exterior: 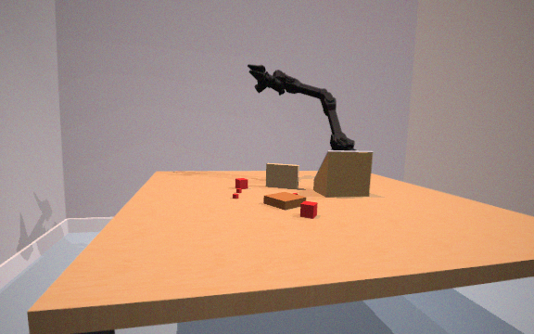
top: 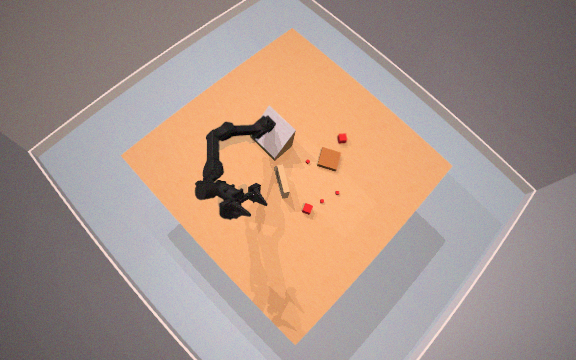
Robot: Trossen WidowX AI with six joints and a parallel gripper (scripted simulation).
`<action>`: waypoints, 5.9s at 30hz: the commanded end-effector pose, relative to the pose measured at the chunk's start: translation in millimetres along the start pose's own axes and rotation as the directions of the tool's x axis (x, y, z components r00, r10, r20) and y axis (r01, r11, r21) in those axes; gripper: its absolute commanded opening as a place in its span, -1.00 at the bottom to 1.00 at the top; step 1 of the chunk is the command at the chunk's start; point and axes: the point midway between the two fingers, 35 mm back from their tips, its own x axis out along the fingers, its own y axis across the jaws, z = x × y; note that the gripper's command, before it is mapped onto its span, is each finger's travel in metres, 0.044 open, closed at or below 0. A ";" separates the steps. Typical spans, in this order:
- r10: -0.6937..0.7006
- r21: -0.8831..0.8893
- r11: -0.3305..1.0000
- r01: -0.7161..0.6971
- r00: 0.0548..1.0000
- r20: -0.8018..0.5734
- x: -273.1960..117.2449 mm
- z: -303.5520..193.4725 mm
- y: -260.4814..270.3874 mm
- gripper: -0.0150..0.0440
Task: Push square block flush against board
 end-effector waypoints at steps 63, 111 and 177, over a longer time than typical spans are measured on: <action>-0.611 0.629 0.476 0.614 -0.284 0.739 -169.9 131.7 -395.4 -0.49; -0.505 0.613 0.404 0.678 -0.394 0.768 -202.7 164.6 -445.4 -0.49; -0.505 0.613 0.409 0.676 -0.392 0.769 -205.0 158.9 -429.9 -0.49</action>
